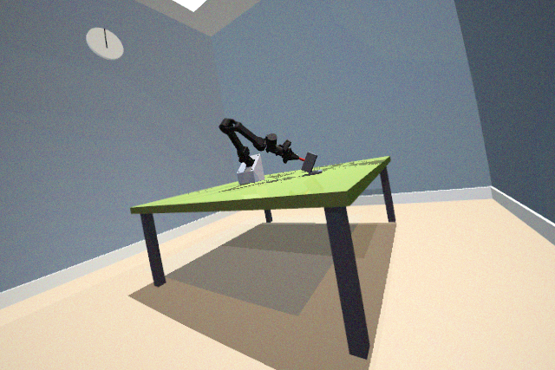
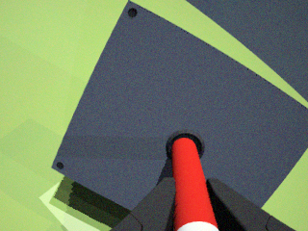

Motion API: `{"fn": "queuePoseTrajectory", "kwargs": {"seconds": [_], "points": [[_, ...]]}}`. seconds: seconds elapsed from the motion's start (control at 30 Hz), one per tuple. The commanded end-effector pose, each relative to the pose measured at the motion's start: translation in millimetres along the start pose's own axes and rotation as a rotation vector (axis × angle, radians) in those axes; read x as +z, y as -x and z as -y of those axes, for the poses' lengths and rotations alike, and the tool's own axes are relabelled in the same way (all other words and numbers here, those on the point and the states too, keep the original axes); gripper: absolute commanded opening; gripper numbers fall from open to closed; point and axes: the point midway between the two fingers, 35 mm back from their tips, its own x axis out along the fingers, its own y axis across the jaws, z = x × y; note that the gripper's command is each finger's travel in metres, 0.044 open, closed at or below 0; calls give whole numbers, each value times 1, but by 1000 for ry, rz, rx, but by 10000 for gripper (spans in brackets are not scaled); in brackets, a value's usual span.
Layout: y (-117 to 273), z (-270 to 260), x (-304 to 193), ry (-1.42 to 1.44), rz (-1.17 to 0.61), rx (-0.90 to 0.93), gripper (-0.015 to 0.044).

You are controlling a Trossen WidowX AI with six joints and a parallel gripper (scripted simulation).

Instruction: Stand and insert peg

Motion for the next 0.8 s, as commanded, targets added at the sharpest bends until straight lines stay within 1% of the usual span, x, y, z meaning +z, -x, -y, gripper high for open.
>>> {"fn": "queuePoseTrajectory", "kwargs": {"seconds": [0.0,0.77], "points": [[-2,2,1,-1,3,-7,0],[-13,1,1,-1,3,-7,0]]}}
